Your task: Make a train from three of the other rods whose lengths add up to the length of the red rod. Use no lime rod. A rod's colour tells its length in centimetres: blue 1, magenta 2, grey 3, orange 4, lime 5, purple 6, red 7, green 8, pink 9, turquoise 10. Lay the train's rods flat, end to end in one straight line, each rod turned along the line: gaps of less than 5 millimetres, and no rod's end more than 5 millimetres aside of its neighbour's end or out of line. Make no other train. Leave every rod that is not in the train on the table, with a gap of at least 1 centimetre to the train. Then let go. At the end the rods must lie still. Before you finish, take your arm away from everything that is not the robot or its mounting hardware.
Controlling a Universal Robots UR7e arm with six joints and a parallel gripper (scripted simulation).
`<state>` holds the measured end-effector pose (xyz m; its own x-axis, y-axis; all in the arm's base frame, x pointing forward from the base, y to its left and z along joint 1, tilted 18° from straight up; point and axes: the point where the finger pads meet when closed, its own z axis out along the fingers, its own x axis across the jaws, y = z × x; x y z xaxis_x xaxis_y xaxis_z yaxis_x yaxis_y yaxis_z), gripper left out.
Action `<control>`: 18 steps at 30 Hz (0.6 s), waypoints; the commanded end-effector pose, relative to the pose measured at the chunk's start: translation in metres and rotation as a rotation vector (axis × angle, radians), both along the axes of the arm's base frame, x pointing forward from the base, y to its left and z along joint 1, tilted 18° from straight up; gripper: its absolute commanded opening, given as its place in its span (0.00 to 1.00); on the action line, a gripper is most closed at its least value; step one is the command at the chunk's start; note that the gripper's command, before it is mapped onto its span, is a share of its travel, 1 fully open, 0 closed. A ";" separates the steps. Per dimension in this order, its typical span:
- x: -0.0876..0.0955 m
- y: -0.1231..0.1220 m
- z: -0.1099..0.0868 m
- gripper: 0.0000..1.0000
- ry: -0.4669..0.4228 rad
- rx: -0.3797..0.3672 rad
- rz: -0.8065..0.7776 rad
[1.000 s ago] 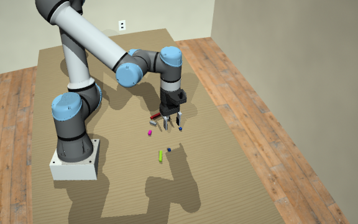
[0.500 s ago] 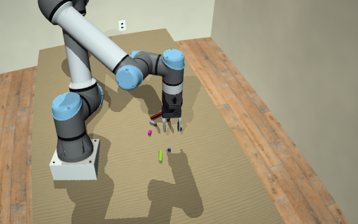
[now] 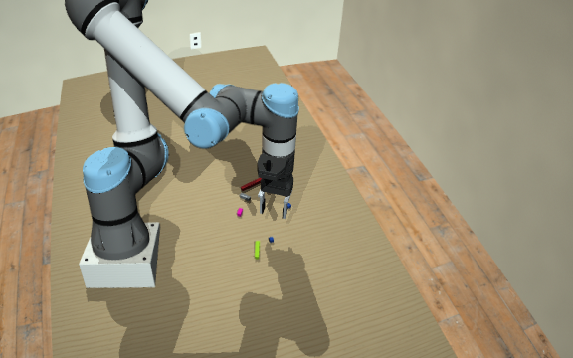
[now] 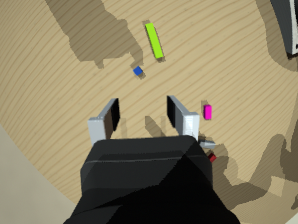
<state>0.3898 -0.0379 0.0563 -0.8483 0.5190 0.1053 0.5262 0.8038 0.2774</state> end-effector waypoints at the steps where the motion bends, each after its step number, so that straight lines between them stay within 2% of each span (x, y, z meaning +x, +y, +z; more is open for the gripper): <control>1: -0.002 -0.008 -0.001 1.00 0.046 0.008 -0.161; 9: -0.006 -0.016 -0.003 1.00 0.106 0.022 -0.356; 11: -0.006 -0.016 -0.003 1.00 0.106 0.022 -0.356; 18: -0.009 -0.023 -0.005 1.00 0.166 0.035 -0.555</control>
